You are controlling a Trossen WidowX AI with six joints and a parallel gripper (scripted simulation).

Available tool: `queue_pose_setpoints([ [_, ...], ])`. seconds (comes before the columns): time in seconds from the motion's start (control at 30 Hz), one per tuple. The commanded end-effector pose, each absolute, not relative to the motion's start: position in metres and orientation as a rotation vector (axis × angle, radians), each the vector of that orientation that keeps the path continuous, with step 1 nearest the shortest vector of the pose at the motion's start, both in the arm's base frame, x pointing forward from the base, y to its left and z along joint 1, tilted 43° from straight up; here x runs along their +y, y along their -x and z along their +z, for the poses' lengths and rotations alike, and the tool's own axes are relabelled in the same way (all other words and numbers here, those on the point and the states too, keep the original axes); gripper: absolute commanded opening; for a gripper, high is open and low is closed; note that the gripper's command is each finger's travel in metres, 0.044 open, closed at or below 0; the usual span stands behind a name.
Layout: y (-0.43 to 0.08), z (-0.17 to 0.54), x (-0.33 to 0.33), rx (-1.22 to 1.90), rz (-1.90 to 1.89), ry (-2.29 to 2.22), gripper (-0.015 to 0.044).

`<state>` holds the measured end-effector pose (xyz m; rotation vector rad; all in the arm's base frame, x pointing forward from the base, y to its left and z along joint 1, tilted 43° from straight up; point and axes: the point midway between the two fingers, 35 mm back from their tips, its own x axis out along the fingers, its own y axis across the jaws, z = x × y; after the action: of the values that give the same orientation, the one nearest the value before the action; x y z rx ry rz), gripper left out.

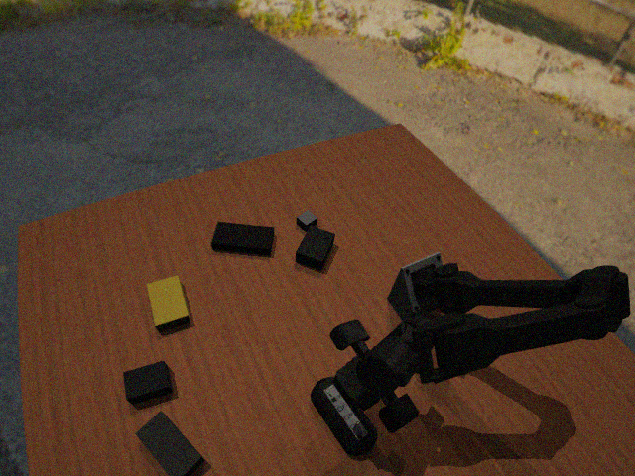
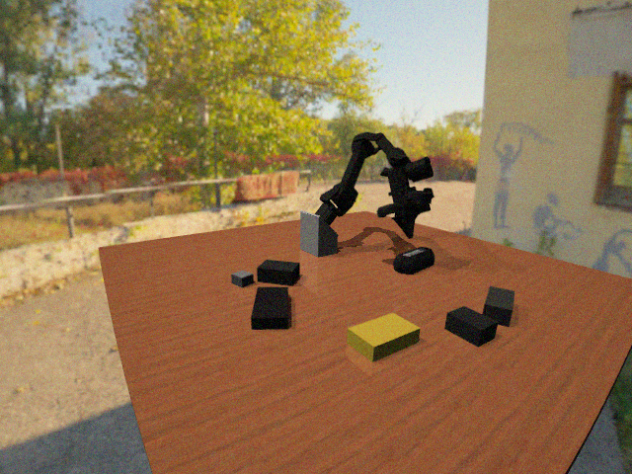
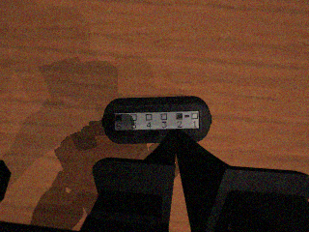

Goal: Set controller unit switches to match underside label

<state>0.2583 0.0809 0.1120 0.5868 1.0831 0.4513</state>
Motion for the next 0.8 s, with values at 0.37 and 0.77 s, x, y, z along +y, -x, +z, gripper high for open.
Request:
queue_pose_setpoints([
  [0.37,-0.257,0.11,0.08,1.069,0.46,-0.557,0.0],
  [0.77,-0.268,0.138,0.111,1.494,-0.012,-1.231,0.0289],
])
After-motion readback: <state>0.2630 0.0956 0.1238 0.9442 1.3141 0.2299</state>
